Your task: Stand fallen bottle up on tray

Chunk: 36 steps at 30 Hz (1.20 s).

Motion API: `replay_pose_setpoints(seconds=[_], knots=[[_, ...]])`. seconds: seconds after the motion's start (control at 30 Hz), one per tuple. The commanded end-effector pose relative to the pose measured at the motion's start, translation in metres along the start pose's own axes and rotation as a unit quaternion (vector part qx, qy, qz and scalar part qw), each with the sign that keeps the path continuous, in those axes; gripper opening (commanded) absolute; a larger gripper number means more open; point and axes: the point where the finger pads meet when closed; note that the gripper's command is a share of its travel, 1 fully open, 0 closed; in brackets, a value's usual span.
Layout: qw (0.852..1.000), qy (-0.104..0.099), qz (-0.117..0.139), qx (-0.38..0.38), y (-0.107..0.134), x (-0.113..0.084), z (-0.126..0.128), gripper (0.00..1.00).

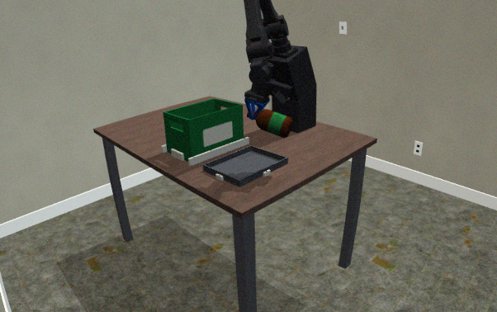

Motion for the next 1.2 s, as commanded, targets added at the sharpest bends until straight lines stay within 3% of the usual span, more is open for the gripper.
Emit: replay_pose_setpoints(seconds=[0.0, 0.63, 1.17], knots=[[1.0, -0.001, 0.005, 0.002, -0.008, -0.0012, -0.0093, 0.0], [0.999, -0.008, 0.051, 0.008, -0.0018, 0.0003, -0.0086, 0.0], [0.999, -0.007, 0.051, 0.005, -0.0036, -0.0015, -0.0087, 0.0]])
Point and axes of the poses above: the point where the finger pads meet when closed, its own x axis out along the fingers, its own z axis across the jaws, y = z × x, and after that the axes turned 8 degrees about -x, right-handed
